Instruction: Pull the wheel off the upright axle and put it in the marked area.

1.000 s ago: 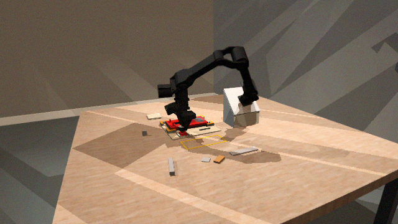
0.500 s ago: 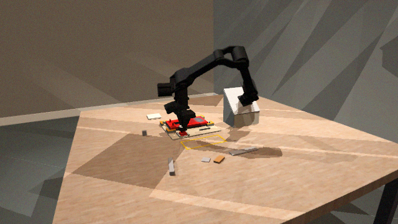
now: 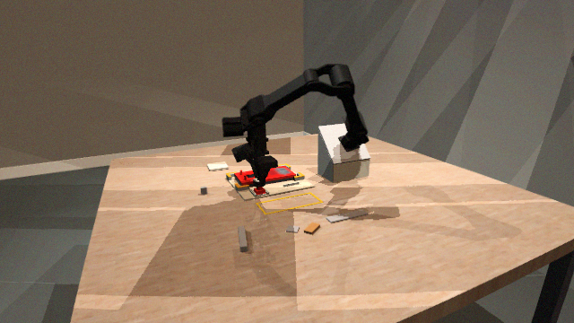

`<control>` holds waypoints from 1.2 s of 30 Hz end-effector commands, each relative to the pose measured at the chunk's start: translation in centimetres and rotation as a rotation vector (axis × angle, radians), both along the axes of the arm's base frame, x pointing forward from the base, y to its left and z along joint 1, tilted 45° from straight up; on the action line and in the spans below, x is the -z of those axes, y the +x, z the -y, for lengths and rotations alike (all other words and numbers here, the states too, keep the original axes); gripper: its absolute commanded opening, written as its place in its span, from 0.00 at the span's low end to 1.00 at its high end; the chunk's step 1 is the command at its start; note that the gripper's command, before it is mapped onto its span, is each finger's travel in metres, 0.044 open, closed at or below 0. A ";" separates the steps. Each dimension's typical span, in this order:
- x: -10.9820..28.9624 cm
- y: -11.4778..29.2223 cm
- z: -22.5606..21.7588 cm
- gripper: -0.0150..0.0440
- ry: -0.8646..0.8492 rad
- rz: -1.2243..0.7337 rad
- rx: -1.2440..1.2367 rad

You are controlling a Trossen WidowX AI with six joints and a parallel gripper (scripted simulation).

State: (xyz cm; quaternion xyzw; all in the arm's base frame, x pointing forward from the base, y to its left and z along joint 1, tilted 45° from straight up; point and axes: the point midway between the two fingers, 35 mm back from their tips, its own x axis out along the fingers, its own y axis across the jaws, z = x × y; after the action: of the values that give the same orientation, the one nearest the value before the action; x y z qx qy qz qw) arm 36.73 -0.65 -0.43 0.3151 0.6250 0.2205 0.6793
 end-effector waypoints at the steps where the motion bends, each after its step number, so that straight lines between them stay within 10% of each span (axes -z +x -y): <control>1: -0.2 0.0 0.2 0.25 -0.002 0.004 -0.002; 36: -0.9 -0.1 1.0 0.25 -0.001 0.004 0.002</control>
State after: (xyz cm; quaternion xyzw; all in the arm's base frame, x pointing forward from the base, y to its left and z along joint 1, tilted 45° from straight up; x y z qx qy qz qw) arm 36.60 -1.37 0.30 0.3156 0.6254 0.2204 0.6787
